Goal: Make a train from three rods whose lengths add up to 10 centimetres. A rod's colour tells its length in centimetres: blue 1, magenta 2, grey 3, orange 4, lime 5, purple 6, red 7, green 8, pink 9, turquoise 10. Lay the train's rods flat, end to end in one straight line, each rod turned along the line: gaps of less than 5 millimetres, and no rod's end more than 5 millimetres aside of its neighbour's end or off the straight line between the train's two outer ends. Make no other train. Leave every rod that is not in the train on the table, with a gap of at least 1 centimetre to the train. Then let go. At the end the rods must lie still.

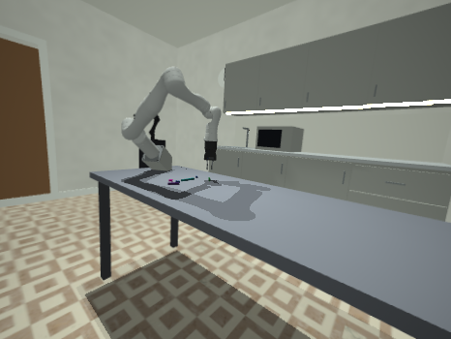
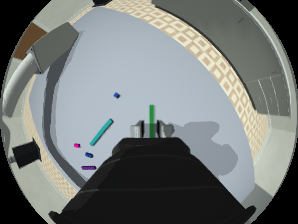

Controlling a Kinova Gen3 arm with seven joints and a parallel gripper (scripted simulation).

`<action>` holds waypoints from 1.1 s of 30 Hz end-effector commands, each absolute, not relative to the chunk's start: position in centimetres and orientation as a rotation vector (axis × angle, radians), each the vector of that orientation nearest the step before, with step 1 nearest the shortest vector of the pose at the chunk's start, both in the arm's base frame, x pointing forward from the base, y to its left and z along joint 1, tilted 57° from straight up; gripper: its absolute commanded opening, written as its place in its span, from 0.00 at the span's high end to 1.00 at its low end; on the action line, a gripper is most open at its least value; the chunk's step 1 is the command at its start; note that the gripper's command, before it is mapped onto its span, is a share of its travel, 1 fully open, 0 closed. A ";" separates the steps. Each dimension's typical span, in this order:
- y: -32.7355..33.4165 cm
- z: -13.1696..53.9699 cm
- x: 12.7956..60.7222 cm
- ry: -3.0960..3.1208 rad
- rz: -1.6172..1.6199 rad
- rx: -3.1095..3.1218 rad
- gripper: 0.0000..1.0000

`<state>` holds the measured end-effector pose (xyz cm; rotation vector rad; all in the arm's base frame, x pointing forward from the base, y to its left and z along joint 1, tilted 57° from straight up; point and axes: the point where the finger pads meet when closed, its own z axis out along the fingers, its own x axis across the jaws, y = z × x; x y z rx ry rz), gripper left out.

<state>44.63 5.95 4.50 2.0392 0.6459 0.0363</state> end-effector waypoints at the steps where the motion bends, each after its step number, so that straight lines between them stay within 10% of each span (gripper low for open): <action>1: 6.0 4.5 44.7 0.647 0.038 2.040 0.46; 33: 3.3 2.6 45.8 0.648 0.038 2.039 0.46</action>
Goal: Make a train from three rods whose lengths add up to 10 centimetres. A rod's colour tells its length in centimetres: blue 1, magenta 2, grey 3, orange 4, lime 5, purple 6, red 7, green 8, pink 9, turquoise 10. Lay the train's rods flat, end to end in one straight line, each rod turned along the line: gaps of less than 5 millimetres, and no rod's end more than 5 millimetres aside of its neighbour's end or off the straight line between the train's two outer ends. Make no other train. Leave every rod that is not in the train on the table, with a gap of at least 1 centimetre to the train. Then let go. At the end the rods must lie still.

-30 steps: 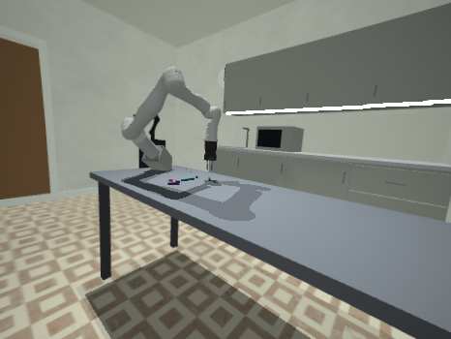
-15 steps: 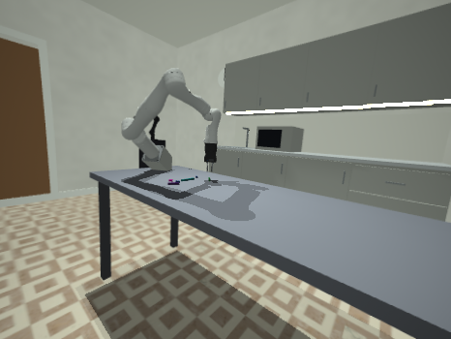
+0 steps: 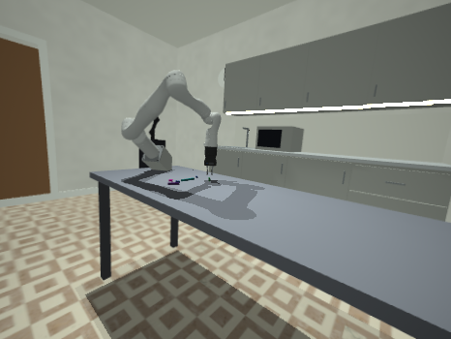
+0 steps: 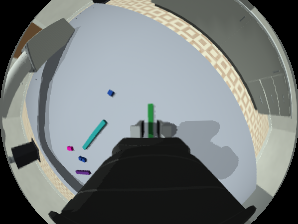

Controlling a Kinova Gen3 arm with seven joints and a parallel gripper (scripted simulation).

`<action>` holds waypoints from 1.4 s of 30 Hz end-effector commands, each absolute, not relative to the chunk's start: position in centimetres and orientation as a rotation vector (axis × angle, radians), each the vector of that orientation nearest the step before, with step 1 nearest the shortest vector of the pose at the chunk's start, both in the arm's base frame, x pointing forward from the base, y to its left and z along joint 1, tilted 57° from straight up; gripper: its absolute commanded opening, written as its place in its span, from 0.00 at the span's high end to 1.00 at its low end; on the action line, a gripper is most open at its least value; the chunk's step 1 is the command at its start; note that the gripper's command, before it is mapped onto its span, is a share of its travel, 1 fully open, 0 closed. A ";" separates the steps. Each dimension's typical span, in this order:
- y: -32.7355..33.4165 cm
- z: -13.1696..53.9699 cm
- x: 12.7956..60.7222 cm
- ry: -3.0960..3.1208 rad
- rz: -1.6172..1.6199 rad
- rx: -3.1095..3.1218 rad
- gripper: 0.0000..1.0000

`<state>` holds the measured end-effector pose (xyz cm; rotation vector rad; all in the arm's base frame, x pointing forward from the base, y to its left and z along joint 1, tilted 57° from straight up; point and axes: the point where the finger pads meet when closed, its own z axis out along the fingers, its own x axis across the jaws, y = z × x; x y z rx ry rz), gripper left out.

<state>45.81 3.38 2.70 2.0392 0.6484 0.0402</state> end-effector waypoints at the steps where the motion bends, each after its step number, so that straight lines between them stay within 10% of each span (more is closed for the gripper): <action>1: 3.2 2.5 45.8 0.648 0.038 2.039 0.46; 42: 2.1 1.8 46.3 0.648 0.038 2.039 0.46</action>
